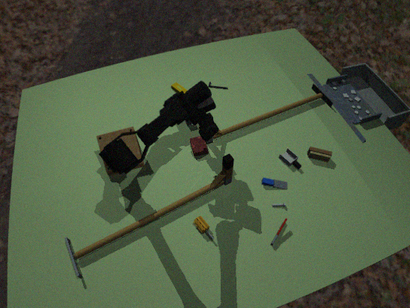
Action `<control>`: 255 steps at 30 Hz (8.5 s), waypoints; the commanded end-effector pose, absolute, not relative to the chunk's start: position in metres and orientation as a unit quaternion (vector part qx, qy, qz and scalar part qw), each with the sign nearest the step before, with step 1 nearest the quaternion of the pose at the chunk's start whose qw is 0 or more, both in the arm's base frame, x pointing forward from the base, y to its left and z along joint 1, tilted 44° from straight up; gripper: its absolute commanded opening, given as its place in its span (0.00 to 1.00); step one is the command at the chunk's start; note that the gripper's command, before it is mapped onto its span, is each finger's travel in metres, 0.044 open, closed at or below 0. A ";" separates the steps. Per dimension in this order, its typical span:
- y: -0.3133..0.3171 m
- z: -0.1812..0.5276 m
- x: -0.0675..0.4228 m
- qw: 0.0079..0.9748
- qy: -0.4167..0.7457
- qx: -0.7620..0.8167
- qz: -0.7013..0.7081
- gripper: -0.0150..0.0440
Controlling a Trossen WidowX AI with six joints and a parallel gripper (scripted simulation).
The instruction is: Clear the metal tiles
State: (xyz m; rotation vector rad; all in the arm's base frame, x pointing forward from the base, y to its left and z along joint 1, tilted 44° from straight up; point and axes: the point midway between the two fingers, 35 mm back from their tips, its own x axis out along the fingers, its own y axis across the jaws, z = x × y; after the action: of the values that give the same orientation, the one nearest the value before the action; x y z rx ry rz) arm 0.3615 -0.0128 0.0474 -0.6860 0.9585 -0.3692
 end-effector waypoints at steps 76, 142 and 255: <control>-0.017 0.064 0.300 0.821 0.430 -0.301 -0.223 0.25; -0.040 0.073 0.399 0.823 0.425 -0.301 -0.226 0.25; -0.061 0.087 0.511 0.825 0.421 -0.301 -0.228 0.25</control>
State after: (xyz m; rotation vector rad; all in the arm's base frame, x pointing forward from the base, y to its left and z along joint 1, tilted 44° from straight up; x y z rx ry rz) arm 0.5044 -0.0631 0.0824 -0.6402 0.9093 -0.4902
